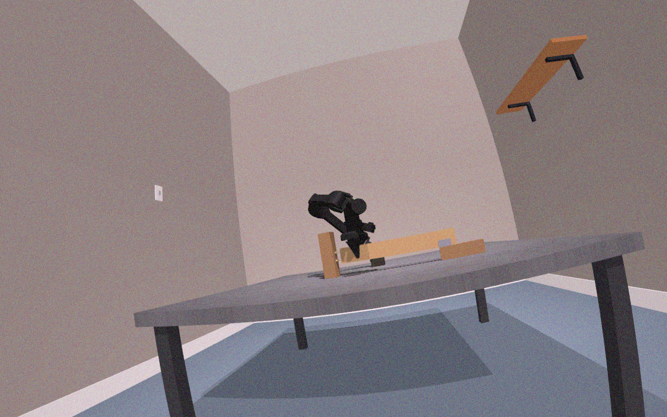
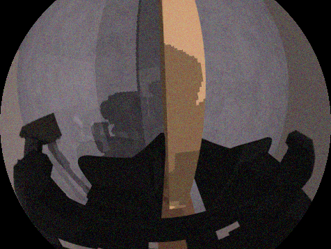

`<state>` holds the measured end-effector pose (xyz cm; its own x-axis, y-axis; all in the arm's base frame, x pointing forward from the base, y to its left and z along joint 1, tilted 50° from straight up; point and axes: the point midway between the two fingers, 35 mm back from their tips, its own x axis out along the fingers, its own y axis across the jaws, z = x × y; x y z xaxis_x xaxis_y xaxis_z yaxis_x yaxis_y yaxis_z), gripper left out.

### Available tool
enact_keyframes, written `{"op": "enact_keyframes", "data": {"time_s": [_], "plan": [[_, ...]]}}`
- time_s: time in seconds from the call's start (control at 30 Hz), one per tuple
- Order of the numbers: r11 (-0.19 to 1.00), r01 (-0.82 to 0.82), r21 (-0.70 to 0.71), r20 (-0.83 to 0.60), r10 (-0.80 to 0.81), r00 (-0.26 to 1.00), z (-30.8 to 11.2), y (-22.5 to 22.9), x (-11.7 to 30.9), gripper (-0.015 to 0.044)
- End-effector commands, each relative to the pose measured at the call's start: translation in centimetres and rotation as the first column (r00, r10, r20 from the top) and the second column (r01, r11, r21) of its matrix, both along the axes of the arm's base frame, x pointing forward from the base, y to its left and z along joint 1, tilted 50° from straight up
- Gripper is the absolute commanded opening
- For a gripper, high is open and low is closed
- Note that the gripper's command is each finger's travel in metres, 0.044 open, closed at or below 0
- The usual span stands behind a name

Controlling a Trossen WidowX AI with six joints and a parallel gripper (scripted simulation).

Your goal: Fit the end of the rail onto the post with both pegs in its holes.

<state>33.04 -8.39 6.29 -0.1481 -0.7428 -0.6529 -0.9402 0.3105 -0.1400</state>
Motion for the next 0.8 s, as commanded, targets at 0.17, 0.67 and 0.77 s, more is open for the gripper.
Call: {"op": "enact_keyframes", "data": {"time_s": [0.17,0.67,0.77], "plan": [[1.000,-0.006,-0.001,-0.001,0.006,1.000,0.45,-0.04,-0.07,0.0000],[1.000,-0.006,-0.001,-0.001,0.006,1.000,0.75,-0.34,-0.22,0.0000],[1.000,-0.006,-0.001,-0.001,0.006,1.000,0.79,-0.42,-0.25,0.0000]]}}
